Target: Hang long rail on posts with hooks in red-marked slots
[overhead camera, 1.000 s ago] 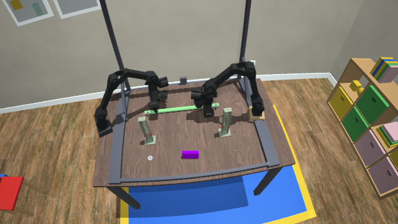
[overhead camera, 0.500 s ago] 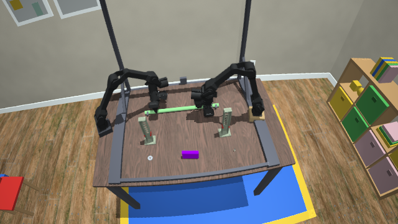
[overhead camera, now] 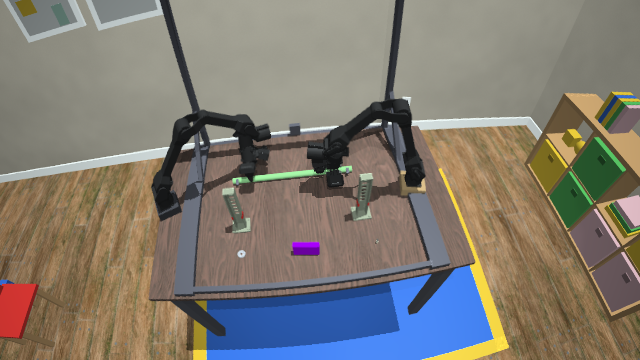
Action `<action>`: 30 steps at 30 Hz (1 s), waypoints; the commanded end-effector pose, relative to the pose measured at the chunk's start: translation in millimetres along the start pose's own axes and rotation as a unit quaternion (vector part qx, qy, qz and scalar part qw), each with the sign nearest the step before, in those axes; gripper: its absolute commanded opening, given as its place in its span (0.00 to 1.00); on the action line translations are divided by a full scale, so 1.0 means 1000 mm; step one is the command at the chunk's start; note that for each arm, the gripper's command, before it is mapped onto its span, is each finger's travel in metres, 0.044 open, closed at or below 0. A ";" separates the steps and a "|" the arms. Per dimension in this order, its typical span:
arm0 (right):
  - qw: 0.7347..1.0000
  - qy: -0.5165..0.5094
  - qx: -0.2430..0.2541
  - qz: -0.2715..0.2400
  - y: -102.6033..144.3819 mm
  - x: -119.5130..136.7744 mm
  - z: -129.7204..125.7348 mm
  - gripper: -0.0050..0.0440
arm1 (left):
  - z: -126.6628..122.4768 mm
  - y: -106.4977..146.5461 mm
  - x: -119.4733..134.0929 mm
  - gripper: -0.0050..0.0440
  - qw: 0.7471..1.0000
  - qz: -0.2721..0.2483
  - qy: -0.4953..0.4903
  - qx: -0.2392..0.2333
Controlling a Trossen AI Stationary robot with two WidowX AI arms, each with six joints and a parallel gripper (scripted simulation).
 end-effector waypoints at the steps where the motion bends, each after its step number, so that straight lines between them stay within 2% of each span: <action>1: 1.000 -0.006 -0.004 -0.012 0.009 -0.003 -0.003 0.09 | -0.001 0.002 -0.002 0.66 1.000 -0.004 -0.002 0.001; 5: 1.000 -0.006 -0.004 -0.012 0.009 -0.003 -0.003 0.08 | -0.001 0.002 -0.002 0.66 1.000 -0.004 -0.002 0.001; 6: 1.000 -0.006 -0.004 -0.012 0.009 -0.003 -0.003 0.06 | 0.002 0.000 -0.003 0.71 1.000 0.001 0.000 -0.003; 10: 1.000 -0.006 -0.004 -0.012 0.009 -0.003 -0.003 0.00 | -0.003 0.031 -0.005 0.91 1.000 -0.014 -0.007 0.003; 12: 1.000 -0.006 -0.004 -0.012 0.009 -0.003 -0.003 0.00 | -0.003 0.047 -0.005 1.00 1.000 -0.015 -0.007 0.003; 15: 1.000 -0.006 -0.004 -0.012 0.009 -0.003 -0.003 0.00 | -0.003 0.065 -0.005 1.00 1.000 -0.015 -0.007 0.002; 17: 1.000 -0.006 -0.004 -0.012 0.009 -0.003 -0.003 0.00 | -0.003 0.069 -0.005 1.00 1.000 -0.015 -0.007 0.002; 19: 1.000 -0.006 -0.004 -0.012 0.009 -0.003 -0.003 0.00 | -0.002 0.064 -0.005 0.90 1.000 -0.009 -0.004 -0.003; 21: 1.000 -0.006 -0.004 -0.012 0.009 -0.003 -0.003 0.00 | -0.002 0.064 -0.005 0.90 1.000 -0.009 -0.004 -0.003; 23: 1.000 -0.006 -0.004 -0.012 0.009 -0.003 -0.003 0.00 | -0.005 0.058 -0.005 0.80 1.000 0.000 0.001 -0.021; 26: 1.000 -0.006 -0.004 -0.012 0.009 -0.003 -0.003 0.00 | -0.016 0.052 -0.005 0.66 0.997 0.001 0.004 -0.076; 28: 1.000 -0.006 -0.004 -0.012 0.009 -0.003 -0.003 0.00 | -0.027 0.047 -0.005 0.56 0.991 -0.004 0.004 -0.131; 30: 1.000 -0.006 -0.004 -0.012 0.009 -0.003 -0.003 0.00 | -0.038 0.042 -0.004 0.56 0.983 -0.014 0.003 -0.182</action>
Point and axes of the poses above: on each arm, the point midway between the two fingers, 35 mm back from their tips, its own y axis back along the fingers, its own z axis across the jaws, x = y × z, the point moved 5 cm from there along y, back along the fingers, and after that the axes turned 9 degrees about y, right-handed, at the moved point
